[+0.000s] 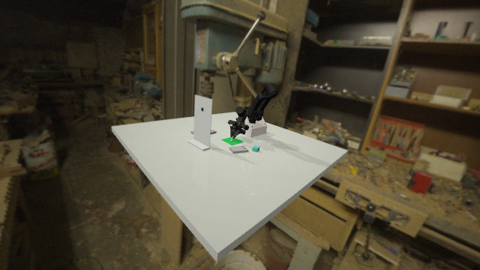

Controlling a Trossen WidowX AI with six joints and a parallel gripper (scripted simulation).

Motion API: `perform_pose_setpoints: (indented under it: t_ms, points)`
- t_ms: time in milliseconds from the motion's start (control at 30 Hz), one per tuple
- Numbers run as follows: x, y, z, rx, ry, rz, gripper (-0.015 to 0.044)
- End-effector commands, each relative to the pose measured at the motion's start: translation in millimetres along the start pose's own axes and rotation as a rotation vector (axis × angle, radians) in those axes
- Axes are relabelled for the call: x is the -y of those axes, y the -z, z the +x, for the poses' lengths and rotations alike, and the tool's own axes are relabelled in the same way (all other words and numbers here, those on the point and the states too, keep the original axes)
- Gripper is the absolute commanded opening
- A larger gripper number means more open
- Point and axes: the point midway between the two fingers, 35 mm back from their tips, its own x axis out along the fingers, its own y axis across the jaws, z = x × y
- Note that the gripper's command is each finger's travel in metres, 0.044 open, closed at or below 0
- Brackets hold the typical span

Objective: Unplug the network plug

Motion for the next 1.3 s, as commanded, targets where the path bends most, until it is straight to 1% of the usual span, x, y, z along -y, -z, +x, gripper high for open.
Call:
perform_pose_setpoints:
  t_ms: [0,1267]
  points:
    - [0,0,-2,0.002,0.0,-0.002,0.0156]
    - [1,0,-17,0.003,-0.001,0.0,0.0156]
